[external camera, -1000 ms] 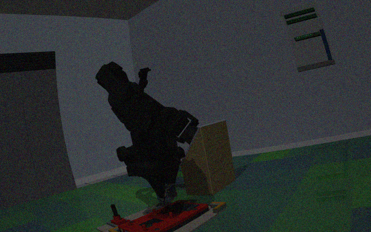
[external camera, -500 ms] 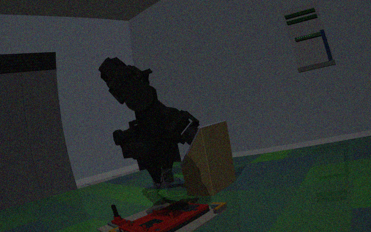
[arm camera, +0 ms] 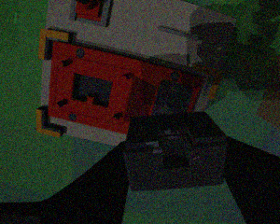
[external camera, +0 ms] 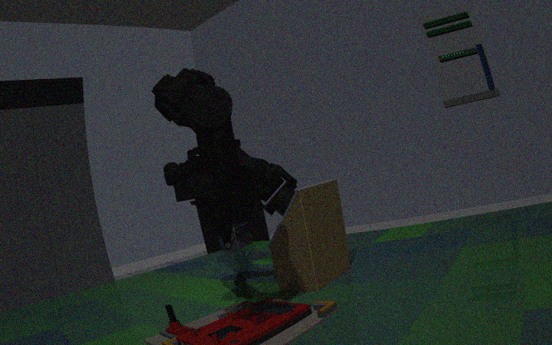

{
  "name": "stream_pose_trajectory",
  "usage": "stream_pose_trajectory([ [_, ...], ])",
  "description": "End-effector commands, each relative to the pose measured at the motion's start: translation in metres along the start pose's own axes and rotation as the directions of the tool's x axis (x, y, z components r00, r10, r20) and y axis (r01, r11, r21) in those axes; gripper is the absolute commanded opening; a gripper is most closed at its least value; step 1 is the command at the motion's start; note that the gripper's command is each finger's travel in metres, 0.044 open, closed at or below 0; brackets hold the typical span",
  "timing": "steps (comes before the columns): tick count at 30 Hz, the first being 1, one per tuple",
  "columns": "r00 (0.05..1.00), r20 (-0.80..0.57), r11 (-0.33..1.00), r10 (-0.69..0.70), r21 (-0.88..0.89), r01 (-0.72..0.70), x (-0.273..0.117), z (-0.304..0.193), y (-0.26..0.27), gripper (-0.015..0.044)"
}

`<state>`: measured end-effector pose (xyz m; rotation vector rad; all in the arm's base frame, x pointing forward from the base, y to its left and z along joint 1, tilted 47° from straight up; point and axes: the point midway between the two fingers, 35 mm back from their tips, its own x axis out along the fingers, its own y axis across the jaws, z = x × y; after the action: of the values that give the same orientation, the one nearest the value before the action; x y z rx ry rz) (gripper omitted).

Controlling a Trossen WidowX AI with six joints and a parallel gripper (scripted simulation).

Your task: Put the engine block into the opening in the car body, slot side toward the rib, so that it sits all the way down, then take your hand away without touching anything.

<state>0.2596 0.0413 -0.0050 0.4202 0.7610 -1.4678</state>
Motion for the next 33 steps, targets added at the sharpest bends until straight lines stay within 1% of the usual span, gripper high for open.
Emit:
stream_pose_trajectory([
  [1,1.000,-0.007,1.000,0.005,0.016,-0.005,-0.008,0.002,0.000,0.0000],
  [5,1.000,-0.007,1.000,0.006,0.017,-0.006,0.003,-0.005,0.014,0.0000],
  [10,1.000,-0.006,1.000,0.007,0.018,-0.007,0.034,-0.020,0.044,0.0000],
  [15,1.000,-0.006,1.000,0.007,0.019,-0.007,0.035,-0.021,0.045,0.0000],
  [21,0.999,-0.050,1.000,0.007,0.018,-0.006,0.035,-0.018,0.041,0.0000],
  [24,0.995,-0.100,1.000,0.004,0.018,-0.002,0.036,-0.017,0.040,0.0000],
  [29,0.969,-0.248,1.000,-0.002,0.017,0.007,0.038,-0.012,0.040,0.0000],
  [33,0.928,-0.372,1.000,-0.006,0.014,0.012,0.040,-0.008,0.039,0.0000],
])
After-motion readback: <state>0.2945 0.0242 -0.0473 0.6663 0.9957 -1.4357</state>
